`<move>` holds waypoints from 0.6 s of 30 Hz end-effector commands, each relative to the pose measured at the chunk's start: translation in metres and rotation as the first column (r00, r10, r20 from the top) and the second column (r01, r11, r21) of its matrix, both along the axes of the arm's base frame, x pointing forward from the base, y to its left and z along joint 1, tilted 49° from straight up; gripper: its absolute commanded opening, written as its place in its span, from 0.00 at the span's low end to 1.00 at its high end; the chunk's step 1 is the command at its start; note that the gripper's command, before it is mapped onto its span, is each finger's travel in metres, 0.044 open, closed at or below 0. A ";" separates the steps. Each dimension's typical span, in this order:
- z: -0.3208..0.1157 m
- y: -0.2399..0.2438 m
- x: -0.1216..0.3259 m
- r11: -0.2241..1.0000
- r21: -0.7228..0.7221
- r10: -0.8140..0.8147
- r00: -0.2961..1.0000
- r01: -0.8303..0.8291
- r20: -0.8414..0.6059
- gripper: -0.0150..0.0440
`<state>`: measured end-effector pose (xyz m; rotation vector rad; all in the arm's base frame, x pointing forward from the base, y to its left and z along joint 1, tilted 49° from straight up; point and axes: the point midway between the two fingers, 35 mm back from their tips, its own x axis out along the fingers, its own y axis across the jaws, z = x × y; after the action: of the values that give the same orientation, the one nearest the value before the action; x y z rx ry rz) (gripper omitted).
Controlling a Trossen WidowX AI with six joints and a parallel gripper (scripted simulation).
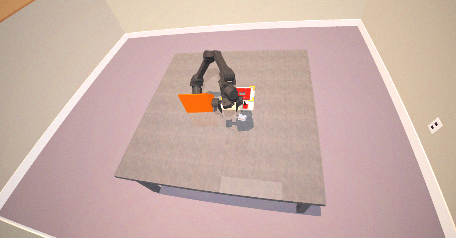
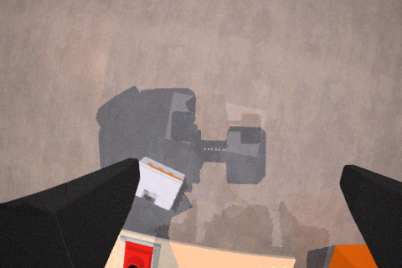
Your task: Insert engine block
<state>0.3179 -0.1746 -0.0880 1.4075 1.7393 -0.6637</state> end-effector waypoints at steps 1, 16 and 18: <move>0.007 0.019 0.019 0.994 0.055 -0.086 0.994 0.090 -0.069 1.00; 0.019 0.070 0.056 0.941 0.145 -0.249 0.917 0.305 -0.310 1.00; 0.019 0.070 0.056 0.941 0.145 -0.249 0.917 0.305 -0.310 1.00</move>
<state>0.3706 -0.1028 -0.0712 1.7619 1.8948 -0.9010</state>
